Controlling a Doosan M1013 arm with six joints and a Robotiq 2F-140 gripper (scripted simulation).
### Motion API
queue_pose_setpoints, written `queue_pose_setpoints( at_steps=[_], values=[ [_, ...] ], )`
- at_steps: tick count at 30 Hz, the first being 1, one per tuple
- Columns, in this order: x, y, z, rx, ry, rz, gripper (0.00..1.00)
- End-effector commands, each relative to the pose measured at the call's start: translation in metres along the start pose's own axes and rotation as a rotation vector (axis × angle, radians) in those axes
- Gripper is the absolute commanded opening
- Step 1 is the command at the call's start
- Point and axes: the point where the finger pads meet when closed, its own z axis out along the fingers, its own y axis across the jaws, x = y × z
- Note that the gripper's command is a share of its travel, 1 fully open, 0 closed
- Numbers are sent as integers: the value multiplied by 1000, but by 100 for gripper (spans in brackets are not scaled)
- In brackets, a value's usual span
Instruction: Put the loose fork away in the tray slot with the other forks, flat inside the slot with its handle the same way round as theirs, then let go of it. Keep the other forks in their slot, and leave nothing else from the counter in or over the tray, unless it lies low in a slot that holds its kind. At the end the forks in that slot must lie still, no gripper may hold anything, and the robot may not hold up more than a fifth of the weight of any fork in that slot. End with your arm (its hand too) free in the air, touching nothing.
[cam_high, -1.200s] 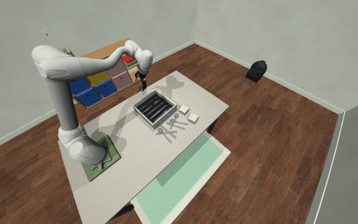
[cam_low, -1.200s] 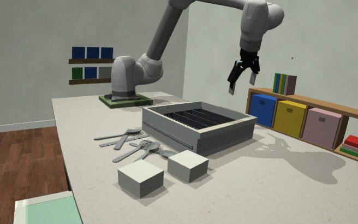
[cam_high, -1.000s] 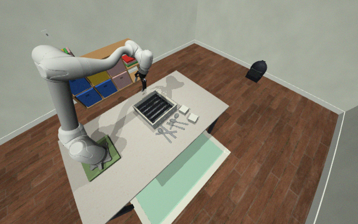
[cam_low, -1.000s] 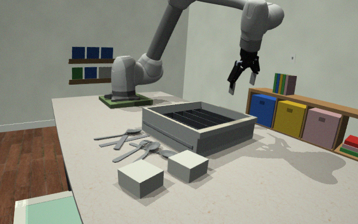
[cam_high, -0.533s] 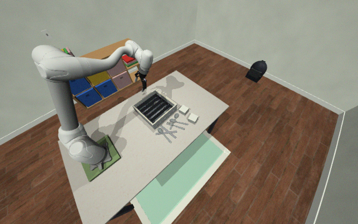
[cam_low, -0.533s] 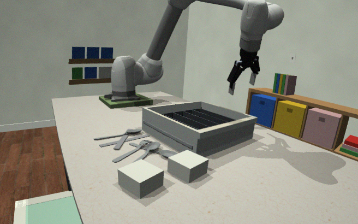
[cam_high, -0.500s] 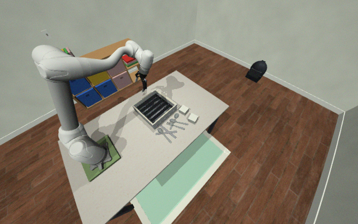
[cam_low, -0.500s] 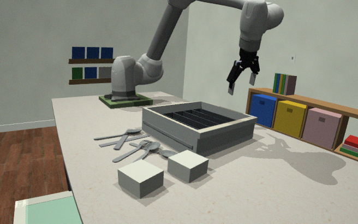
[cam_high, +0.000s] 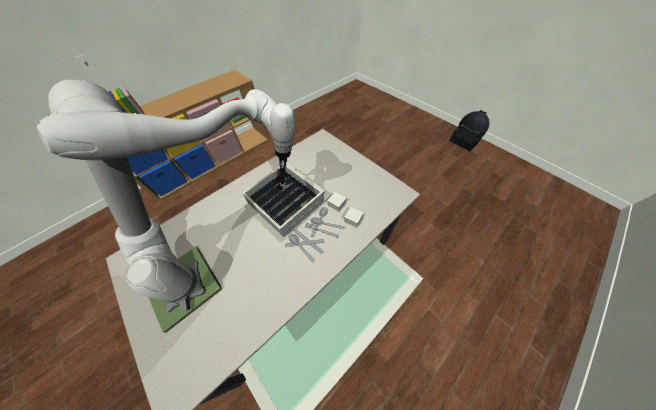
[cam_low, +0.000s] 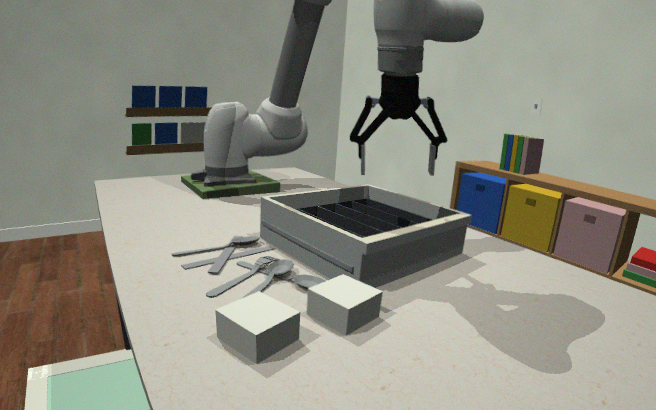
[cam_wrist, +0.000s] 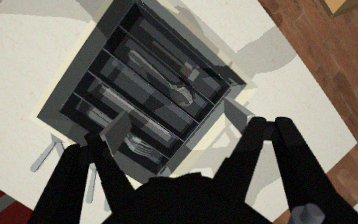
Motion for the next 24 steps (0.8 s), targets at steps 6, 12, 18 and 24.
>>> queue_pose_setpoints(
  at_steps=[6,12,18,24],
  values=[
    [-97,-119,-26,28,-131,273,100],
    [-148,-206,-45,38,-195,414,100],
    [-184,-272,-58,40,-208,441,100],
    [-184,-272,-58,40,-208,441,100]
  ],
)
